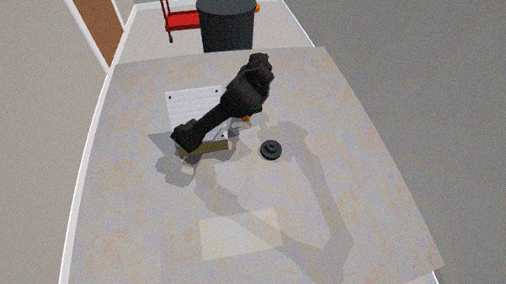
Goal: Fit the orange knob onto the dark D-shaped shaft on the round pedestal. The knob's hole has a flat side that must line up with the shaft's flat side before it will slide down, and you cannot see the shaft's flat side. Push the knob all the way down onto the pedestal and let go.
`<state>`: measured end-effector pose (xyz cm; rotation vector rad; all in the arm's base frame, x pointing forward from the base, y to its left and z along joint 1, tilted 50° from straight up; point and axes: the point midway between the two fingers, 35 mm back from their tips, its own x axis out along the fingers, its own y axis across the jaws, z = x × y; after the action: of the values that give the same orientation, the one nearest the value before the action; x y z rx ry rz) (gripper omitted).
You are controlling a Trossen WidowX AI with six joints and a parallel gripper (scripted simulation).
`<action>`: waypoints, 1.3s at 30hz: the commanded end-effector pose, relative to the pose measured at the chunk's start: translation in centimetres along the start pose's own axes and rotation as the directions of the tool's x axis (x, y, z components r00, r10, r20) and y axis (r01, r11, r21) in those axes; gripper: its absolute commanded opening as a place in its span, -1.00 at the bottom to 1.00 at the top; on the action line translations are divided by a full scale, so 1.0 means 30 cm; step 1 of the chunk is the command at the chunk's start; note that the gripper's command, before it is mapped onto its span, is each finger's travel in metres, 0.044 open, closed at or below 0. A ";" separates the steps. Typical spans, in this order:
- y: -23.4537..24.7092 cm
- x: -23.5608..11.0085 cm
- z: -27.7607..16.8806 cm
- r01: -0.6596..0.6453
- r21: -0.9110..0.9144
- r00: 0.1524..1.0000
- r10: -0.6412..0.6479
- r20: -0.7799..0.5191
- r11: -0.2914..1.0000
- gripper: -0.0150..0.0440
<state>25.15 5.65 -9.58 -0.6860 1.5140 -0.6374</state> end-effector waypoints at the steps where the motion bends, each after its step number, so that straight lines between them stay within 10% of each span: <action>1: -0.002 0.030 -0.003 0.008 -0.008 1.000 -0.008 -0.003 1.000 1.00; 33: -0.007 0.193 -0.010 0.013 -0.008 1.000 -0.013 -0.003 1.000 1.00; 39: -0.007 0.193 -0.010 0.013 -0.008 1.000 -0.013 -0.003 1.000 0.47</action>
<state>24.71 1.30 -13.23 -0.6927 1.5180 -0.6443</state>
